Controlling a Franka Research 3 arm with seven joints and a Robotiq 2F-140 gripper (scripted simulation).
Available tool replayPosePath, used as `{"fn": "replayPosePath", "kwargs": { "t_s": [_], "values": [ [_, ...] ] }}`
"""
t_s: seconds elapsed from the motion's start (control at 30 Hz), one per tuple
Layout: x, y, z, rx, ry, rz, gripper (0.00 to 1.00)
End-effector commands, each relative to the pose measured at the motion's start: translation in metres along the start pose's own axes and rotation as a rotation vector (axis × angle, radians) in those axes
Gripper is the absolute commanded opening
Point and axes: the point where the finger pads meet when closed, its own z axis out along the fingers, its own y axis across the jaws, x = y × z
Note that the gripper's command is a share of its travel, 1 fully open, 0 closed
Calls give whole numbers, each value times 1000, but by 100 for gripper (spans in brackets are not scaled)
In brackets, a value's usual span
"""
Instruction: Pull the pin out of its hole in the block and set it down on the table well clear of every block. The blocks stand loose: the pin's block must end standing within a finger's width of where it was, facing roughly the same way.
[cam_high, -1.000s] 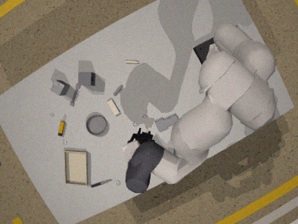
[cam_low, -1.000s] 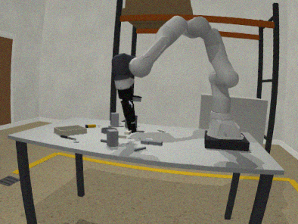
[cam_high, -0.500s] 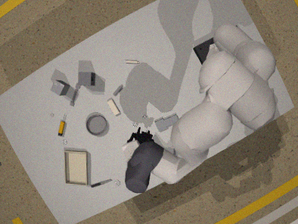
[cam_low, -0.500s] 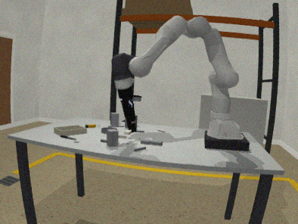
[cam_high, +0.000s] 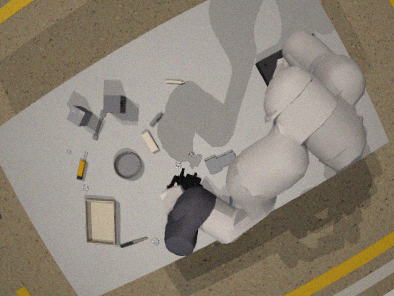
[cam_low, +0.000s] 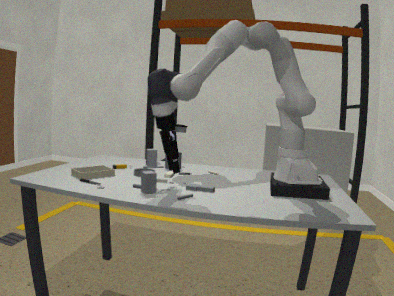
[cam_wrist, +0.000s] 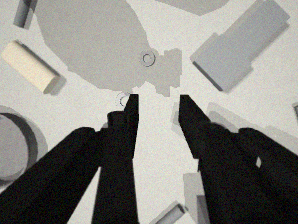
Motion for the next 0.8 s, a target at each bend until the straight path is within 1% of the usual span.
{"fn": "replayPosePath", "kwargs": {
  "t_s": [0.0, 0.77],
  "values": [
    [0, -2, -3, 4, -1, 9, 33],
    [0, -8, -14, 10, -17, 25, 33]
  ]
}}
